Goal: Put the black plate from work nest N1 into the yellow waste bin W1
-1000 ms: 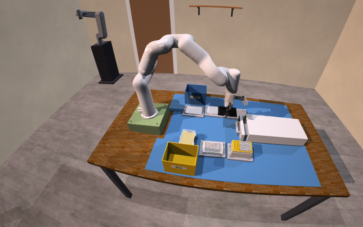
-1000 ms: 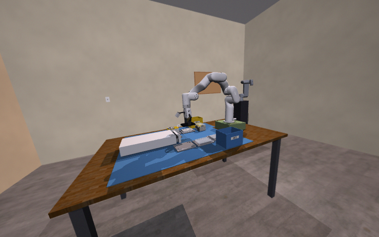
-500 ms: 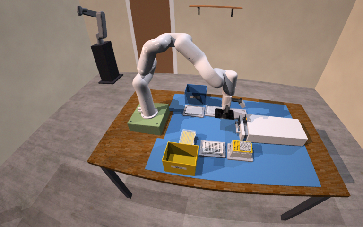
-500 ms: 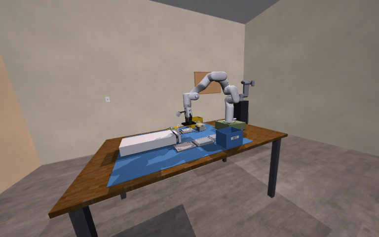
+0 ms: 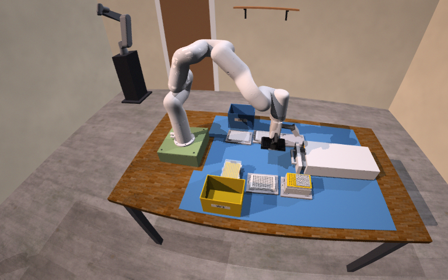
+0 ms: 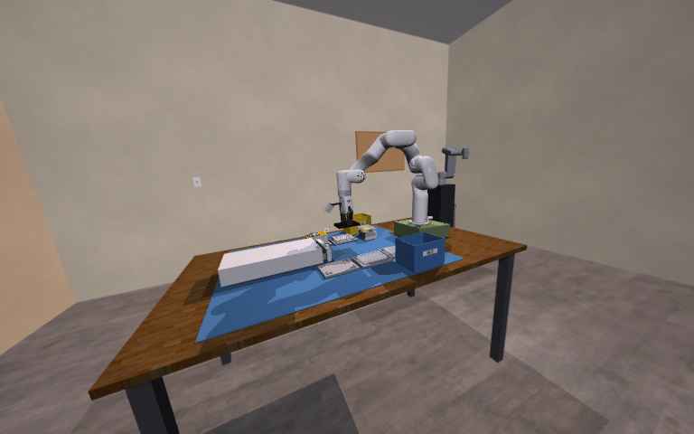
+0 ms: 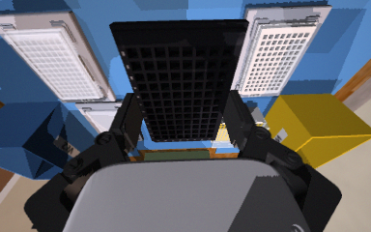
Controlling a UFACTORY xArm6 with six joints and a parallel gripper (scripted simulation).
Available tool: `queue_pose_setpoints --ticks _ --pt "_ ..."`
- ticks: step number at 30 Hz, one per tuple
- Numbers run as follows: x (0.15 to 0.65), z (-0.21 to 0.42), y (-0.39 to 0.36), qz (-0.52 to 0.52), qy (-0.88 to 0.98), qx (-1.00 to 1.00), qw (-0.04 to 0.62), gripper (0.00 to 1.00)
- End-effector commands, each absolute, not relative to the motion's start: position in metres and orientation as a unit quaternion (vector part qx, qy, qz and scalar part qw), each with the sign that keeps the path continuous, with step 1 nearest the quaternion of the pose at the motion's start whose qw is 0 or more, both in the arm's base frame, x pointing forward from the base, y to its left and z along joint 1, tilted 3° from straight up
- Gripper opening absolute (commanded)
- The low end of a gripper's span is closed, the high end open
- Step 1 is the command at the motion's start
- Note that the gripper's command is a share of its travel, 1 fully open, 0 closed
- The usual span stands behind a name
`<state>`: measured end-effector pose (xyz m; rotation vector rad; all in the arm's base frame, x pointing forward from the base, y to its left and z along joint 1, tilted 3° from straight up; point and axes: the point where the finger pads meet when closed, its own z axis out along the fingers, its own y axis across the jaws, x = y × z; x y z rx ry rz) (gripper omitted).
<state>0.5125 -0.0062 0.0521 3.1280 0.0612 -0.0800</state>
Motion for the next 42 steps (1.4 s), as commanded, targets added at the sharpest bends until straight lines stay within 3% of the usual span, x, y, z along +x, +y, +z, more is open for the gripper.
queue_pose_setpoints --ticks 1,42 --pt "0.507 0.055 -0.017 -0.023 0.019 1.0 0.006 0.0" --pt "0.454 0.058 -0.1 -0.023 0.019 1.0 0.006 0.0"
